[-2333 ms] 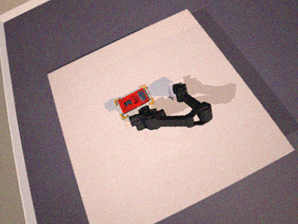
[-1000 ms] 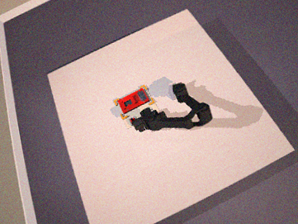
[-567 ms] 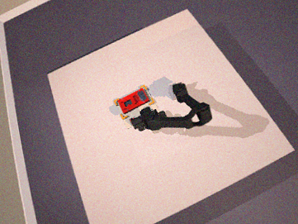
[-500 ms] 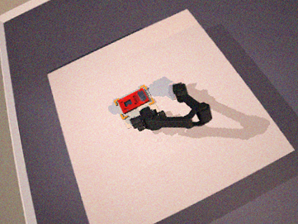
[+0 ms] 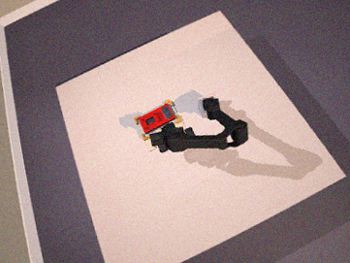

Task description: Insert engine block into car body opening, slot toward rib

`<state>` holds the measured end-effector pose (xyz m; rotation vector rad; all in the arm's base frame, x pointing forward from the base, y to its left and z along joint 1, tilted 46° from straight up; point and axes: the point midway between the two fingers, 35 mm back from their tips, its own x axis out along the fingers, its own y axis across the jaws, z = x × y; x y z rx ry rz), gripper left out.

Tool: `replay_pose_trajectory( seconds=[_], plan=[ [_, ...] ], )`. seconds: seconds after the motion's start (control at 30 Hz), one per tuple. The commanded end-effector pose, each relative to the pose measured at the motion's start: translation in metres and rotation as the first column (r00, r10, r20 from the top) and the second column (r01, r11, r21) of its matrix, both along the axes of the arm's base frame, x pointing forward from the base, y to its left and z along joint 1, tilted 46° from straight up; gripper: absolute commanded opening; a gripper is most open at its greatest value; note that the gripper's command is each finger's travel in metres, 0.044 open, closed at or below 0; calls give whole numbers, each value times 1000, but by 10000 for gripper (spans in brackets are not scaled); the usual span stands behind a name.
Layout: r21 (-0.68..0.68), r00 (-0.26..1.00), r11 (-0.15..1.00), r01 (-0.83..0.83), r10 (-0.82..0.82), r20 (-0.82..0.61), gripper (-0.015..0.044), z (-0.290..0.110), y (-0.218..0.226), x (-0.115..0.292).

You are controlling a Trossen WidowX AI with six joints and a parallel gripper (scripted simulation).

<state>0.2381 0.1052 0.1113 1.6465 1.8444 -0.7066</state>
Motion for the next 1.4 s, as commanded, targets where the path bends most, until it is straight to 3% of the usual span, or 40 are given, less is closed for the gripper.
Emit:
replay_pose_trajectory(
  seconds=[0.0,0.77,1.07,1.37],
  plan=[
    [-3,1000,1000,-2,2,8,0,8,-8,2],
    [13,1000,1000,-14,13,14,0,54,-46,-5],
    [16,962,980,-196,189,196,0,49,-41,-5],
    [-26,833,914,-405,380,403,0,47,-39,-5]
  ],
)
